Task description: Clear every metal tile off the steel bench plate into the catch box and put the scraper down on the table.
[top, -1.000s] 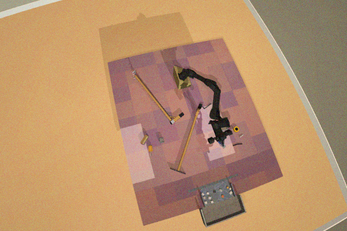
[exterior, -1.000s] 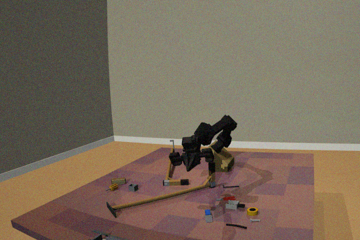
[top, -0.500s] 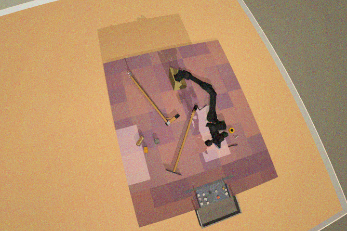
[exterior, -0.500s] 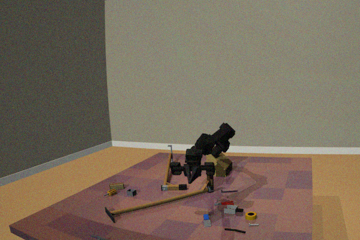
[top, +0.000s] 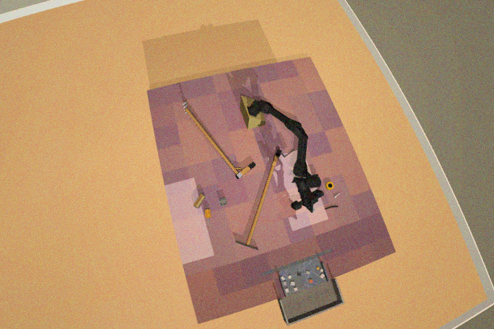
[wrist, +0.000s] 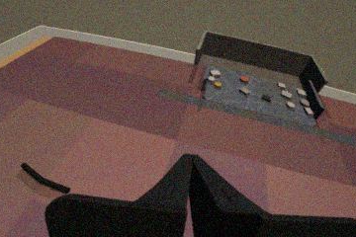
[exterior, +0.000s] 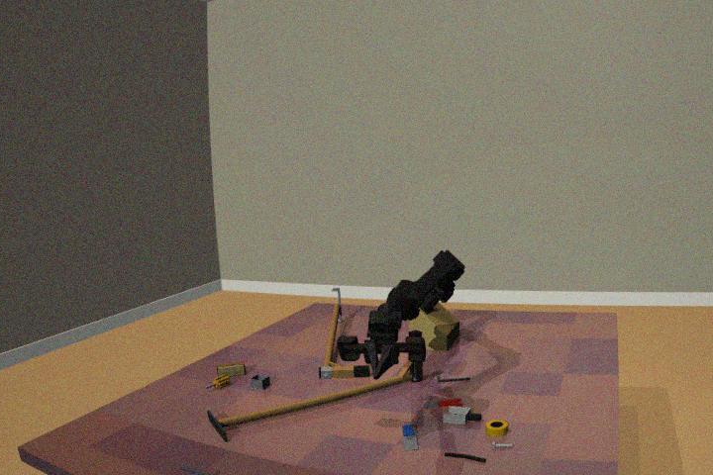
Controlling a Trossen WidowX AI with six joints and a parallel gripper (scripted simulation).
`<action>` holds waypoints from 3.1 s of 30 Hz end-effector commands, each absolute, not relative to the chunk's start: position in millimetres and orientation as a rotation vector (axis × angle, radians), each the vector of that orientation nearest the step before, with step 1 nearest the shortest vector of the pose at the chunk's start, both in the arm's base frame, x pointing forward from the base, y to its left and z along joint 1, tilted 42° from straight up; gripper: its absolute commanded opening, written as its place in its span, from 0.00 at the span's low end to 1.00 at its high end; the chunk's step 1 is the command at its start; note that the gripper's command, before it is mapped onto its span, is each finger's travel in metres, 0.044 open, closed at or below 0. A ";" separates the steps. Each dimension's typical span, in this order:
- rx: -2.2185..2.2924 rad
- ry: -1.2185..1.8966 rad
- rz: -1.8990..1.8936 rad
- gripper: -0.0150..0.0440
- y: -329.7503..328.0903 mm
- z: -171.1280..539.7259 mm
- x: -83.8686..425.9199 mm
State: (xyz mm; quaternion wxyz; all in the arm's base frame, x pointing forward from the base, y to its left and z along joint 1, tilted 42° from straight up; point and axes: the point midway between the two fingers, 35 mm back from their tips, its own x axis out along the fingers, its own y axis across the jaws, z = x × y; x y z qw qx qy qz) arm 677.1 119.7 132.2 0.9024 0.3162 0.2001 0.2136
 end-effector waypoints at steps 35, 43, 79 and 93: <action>0.660 0.412 0.436 0.25 186.9 55.2 675.5; 0.661 0.411 0.436 0.25 201.0 39.5 672.3; 0.664 0.412 0.436 0.25 248.6 30.7 659.4; 0.665 0.413 0.436 0.25 265.9 45.5 654.4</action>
